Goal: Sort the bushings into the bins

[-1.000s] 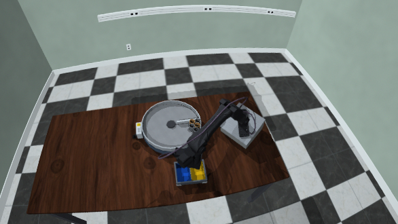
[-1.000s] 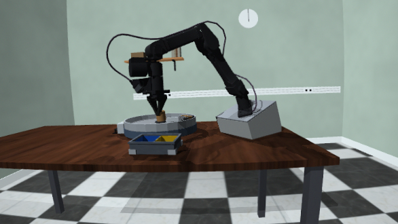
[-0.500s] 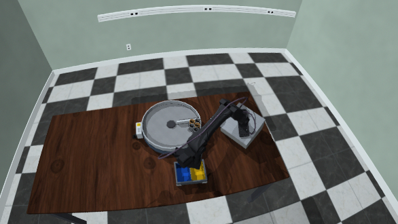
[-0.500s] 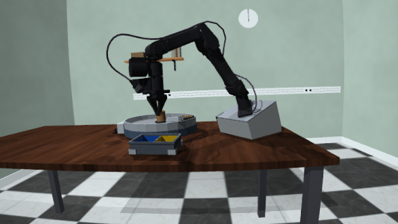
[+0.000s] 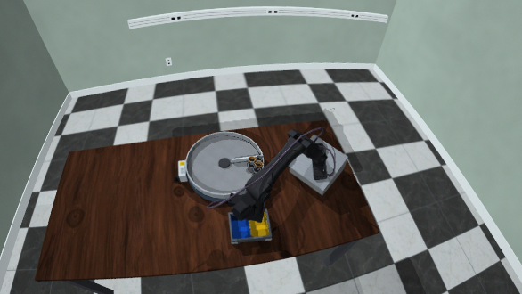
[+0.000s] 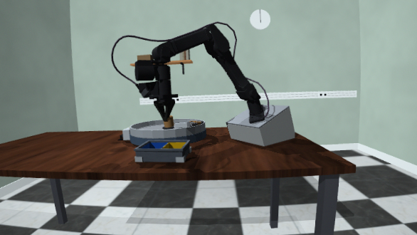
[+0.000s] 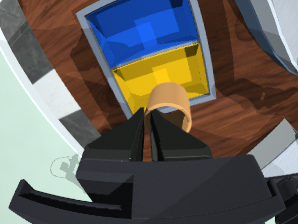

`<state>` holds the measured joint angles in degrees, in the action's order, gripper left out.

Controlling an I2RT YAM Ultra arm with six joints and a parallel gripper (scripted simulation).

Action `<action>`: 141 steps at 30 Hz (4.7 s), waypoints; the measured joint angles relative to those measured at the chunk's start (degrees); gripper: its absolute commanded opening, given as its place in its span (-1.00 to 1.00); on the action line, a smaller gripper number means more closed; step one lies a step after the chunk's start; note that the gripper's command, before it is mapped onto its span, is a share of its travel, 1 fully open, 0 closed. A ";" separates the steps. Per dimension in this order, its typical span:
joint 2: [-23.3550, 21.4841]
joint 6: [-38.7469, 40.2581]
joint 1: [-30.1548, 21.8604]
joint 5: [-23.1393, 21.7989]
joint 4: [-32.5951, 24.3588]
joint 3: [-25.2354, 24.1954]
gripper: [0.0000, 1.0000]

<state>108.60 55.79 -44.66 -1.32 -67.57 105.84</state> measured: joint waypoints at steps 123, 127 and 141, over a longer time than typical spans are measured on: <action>8.00 0.33 -0.33 0.17 19.08 -11.13 -1.00; 8.00 0.33 -0.33 0.17 19.10 -11.13 -1.00; 8.00 0.33 -0.33 0.17 19.10 -11.13 -1.00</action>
<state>116.60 56.12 -44.99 -1.15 -48.47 94.72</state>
